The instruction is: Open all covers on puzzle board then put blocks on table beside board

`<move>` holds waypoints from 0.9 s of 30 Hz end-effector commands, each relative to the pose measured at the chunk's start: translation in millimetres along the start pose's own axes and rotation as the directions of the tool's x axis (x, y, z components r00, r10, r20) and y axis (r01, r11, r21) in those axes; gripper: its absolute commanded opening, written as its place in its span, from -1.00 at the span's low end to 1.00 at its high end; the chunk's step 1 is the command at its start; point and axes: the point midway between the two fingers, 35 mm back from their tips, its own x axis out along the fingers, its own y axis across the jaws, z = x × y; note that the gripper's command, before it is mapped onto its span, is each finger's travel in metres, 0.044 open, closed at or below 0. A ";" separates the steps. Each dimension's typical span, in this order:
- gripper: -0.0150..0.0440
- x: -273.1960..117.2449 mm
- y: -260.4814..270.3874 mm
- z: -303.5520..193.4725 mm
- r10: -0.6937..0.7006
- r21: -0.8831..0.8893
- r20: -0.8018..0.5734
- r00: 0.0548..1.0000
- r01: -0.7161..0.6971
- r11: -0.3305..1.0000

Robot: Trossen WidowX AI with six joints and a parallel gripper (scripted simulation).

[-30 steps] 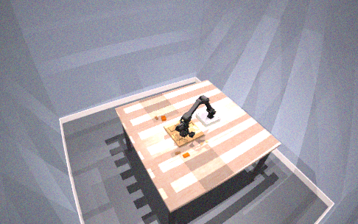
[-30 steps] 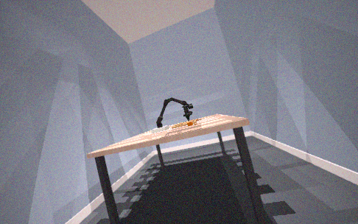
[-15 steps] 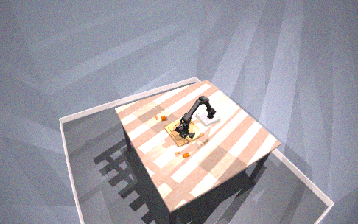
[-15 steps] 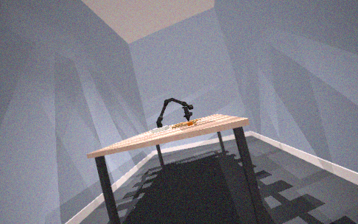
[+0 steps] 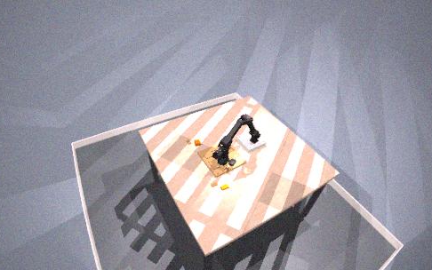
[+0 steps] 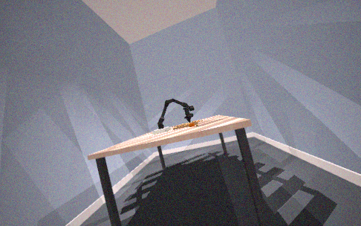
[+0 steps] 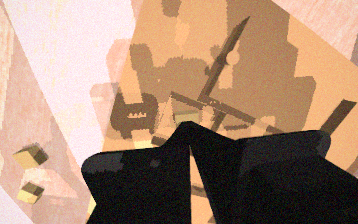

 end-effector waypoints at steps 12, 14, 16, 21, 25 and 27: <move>-0.49 1.5 0.2 -2.6 -0.001 -0.006 -0.006 1.000 0.001 1.000; -0.49 1.5 0.2 -2.6 -0.001 -0.006 -0.006 1.000 0.001 1.000; -0.49 1.3 0.2 -2.6 -0.001 -0.006 -0.006 1.000 0.001 1.000; -0.49 -2.6 0.0 -1.7 -0.001 -0.006 -0.006 1.000 0.001 1.000; -0.49 -7.8 -0.1 -1.1 -0.001 -0.006 -0.006 1.000 0.001 1.000; -0.49 -10.4 -0.1 -1.0 -0.001 -0.007 -0.006 1.000 0.001 1.000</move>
